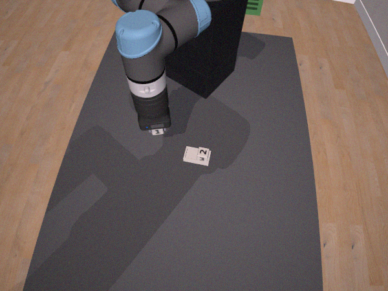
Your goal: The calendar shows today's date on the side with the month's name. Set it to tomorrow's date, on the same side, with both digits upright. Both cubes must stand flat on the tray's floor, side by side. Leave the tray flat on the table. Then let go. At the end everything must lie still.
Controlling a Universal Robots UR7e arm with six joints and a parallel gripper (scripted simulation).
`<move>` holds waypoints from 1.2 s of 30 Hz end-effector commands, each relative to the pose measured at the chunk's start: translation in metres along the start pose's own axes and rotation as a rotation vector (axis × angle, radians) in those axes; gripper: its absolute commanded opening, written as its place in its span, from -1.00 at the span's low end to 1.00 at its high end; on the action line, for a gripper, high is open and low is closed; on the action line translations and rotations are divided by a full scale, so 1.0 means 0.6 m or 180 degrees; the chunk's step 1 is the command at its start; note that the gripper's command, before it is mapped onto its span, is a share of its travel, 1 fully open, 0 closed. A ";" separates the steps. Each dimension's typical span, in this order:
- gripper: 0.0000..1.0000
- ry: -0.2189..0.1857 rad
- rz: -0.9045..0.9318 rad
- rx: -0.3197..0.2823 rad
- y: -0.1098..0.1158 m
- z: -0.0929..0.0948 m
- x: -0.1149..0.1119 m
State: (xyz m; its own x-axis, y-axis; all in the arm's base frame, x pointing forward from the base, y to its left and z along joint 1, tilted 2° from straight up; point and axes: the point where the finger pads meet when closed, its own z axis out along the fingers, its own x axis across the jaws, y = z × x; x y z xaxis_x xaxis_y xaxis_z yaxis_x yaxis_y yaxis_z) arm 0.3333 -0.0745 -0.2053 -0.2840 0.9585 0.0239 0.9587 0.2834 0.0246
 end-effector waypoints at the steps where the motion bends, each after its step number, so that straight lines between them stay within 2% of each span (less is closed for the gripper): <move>1: 0.14 -0.0008 0.0237 0.0007 -0.003 0.000 -0.008; 5: 0.14 -0.0008 0.0853 0.0006 -0.013 0.002 -0.029; 16: 0.14 -0.0008 0.1838 0.0004 -0.029 0.004 -0.061; 36: 0.14 -0.0008 0.2002 0.0003 -0.032 0.004 -0.067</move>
State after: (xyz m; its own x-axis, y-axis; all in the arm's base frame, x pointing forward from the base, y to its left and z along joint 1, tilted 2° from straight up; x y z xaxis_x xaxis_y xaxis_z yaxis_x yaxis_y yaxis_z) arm 0.3259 -0.1181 -0.2095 0.3342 0.9420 0.0316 0.9424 -0.3345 0.0044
